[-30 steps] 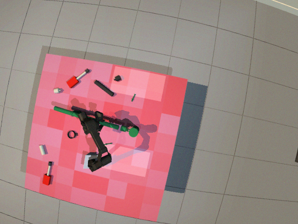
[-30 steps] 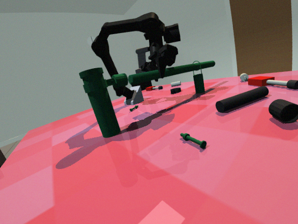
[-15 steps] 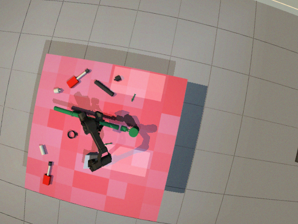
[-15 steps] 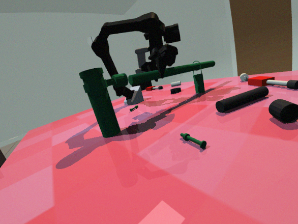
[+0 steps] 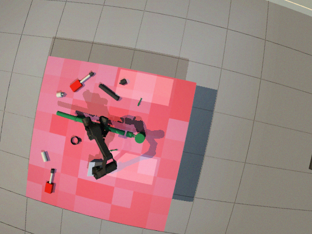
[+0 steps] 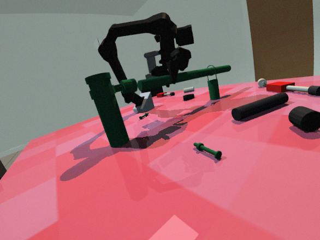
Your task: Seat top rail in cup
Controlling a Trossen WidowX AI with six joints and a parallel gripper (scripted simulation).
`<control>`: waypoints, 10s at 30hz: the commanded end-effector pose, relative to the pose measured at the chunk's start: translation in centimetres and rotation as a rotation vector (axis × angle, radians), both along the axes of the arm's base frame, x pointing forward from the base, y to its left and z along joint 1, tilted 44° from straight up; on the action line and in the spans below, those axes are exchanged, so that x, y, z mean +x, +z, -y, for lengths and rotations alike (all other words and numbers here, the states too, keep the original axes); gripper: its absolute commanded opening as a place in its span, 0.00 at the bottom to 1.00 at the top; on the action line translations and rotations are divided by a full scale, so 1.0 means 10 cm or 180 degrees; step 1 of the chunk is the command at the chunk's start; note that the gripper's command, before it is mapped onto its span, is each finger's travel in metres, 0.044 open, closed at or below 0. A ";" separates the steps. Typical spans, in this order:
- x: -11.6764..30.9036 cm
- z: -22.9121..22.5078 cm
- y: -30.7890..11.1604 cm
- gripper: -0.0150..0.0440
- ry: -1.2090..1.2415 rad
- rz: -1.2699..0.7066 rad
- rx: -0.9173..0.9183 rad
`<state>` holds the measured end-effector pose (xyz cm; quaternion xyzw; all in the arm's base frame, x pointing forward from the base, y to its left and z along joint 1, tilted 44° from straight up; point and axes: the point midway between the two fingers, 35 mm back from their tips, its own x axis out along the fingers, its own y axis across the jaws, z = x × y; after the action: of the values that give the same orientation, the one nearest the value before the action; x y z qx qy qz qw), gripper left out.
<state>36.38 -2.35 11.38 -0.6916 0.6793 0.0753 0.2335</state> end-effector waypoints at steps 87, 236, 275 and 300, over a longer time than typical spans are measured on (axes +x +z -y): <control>-0.02 0.11 0.19 0.25 0.0001 -0.0019 0.0001; -0.04 0.11 0.25 0.25 -0.0042 -0.0052 0.0037; -0.03 0.16 0.30 0.25 -0.0042 -0.0052 0.0036; -0.05 0.21 0.34 0.25 -0.0042 -0.0053 0.0035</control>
<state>35.88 -4.29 14.20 -0.6813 0.6885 0.0902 0.2315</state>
